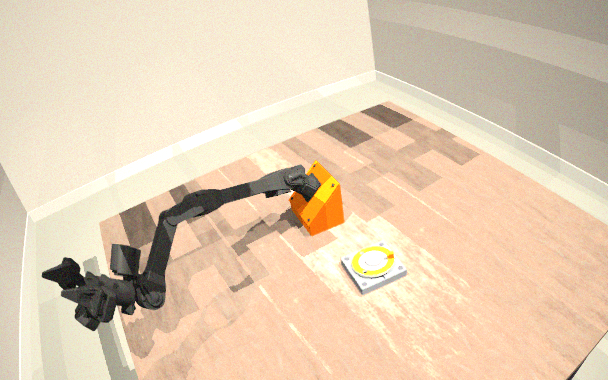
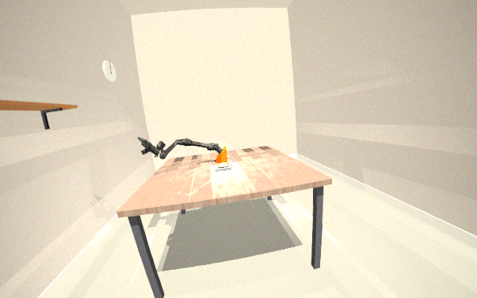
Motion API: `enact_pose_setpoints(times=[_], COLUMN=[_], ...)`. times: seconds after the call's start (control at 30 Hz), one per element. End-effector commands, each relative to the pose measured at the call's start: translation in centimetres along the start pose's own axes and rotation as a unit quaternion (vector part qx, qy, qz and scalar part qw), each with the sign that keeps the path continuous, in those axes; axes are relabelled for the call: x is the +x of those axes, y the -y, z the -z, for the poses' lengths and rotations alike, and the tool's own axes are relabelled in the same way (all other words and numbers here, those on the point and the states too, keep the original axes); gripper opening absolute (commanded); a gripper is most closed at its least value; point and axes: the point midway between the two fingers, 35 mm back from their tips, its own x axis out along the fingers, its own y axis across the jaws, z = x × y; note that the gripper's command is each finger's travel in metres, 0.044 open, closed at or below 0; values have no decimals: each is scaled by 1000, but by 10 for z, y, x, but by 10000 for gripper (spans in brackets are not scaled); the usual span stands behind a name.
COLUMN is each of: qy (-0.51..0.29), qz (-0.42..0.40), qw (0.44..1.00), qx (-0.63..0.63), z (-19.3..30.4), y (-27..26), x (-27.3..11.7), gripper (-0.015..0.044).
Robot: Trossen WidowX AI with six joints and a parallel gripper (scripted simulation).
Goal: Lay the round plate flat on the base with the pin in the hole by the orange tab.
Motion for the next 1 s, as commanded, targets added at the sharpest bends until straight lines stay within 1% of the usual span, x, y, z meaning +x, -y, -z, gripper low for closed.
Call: enact_pose_setpoints(times=[0.0,0.07,0.13,0.23,0.27,0.33,0.47,0.53,0.63,0.8,0.97], qy=[3,33,99,144,148,176,231,248,283,319,346], qz=[2,14,31,50,57,92,141,161,210,282,372], qw=[1000,999,994,988,987,980,962,955,935,905,861], qx=[0,5,13,17,18,24,23,21,16,4,-14], z=[-1,-10,-32,-45,-46,-50,-57,-58,-56,-47,-27], y=[4,35,77,109,115,151,205,223,266,320,378], x=[1,3,-2,-8,-8,-16,-31,-38,-55,-82,-121], gripper=[374,321,269,190,164,111,6,0,0,0,0])
